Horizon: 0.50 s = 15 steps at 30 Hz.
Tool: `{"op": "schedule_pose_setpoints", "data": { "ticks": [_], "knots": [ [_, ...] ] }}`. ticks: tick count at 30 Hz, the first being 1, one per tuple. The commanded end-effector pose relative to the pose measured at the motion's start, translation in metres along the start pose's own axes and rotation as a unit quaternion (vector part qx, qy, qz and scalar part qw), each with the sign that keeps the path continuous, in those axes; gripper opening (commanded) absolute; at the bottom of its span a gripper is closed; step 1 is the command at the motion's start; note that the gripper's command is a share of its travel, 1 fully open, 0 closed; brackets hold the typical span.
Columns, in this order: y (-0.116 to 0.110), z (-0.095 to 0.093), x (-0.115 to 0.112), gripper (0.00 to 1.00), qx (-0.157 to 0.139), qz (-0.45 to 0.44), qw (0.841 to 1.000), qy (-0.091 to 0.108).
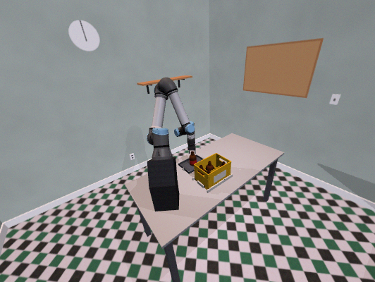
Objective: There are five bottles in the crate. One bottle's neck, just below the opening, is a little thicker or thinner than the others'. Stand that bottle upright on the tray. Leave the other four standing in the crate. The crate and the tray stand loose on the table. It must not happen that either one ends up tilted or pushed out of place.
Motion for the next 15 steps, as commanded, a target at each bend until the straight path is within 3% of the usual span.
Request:
{"op": "schedule_pose_setpoints", "data": {
  "ticks": [1, 15],
  "knots": [
    [0.000, 0.002, 0.000, 1.00, 0.000, 0.000, 1.000, 0.000],
    [0.000, 0.018, 0.000, 1.00, 0.000, 0.000, 1.000, 0.000]
  ]
}}
Point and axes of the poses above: the point where the finger pads meet when closed, its own z axis back along the fingers, its own x axis across the jaws, y = z × x, the point moved 8 cm from there along z, back along the fingers, and after that the axes turned 15 degrees about z, right-handed, at the moved point
